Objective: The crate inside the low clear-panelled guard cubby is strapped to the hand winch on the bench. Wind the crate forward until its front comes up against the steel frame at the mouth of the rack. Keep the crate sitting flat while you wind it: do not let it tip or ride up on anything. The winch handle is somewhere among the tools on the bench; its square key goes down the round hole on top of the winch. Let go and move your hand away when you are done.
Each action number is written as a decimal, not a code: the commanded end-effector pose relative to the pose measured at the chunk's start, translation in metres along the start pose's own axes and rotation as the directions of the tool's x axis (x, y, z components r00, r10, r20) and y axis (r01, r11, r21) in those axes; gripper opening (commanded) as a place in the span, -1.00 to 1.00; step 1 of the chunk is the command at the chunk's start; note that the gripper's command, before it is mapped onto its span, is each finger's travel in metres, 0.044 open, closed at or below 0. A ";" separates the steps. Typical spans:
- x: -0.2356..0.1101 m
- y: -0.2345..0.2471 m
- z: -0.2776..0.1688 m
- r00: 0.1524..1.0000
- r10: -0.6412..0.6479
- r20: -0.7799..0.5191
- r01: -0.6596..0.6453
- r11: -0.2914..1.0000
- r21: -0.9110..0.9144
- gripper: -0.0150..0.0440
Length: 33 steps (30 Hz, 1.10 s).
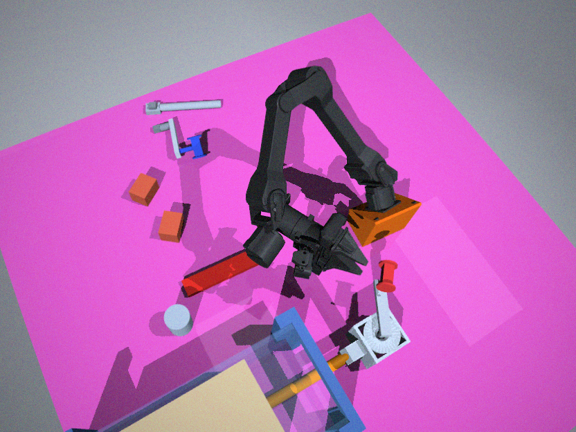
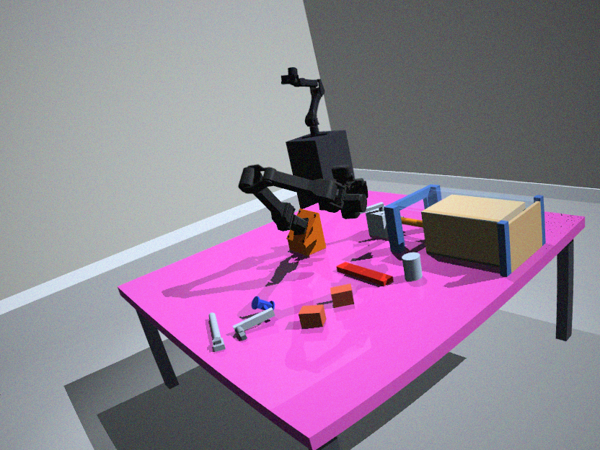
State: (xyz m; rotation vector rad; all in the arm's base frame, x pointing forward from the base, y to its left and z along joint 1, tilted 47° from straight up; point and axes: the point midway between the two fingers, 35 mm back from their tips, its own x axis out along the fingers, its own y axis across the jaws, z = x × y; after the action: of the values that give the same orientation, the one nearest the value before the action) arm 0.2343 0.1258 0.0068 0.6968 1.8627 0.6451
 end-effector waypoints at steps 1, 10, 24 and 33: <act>0.000 -0.002 0.000 1.000 0.001 0.000 -0.001 1.000 0.001 0.32; 0.000 -0.002 0.000 1.000 0.001 0.000 -0.001 1.000 0.001 0.32; 0.052 0.001 0.003 0.883 -0.414 -0.219 0.382 0.907 -0.176 1.00; 0.099 0.014 0.002 0.371 -0.907 -0.197 0.771 0.420 -0.479 1.00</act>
State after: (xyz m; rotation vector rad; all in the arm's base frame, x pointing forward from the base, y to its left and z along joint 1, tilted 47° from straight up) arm 0.2088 0.1958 -0.0437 -0.5215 2.1500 0.4356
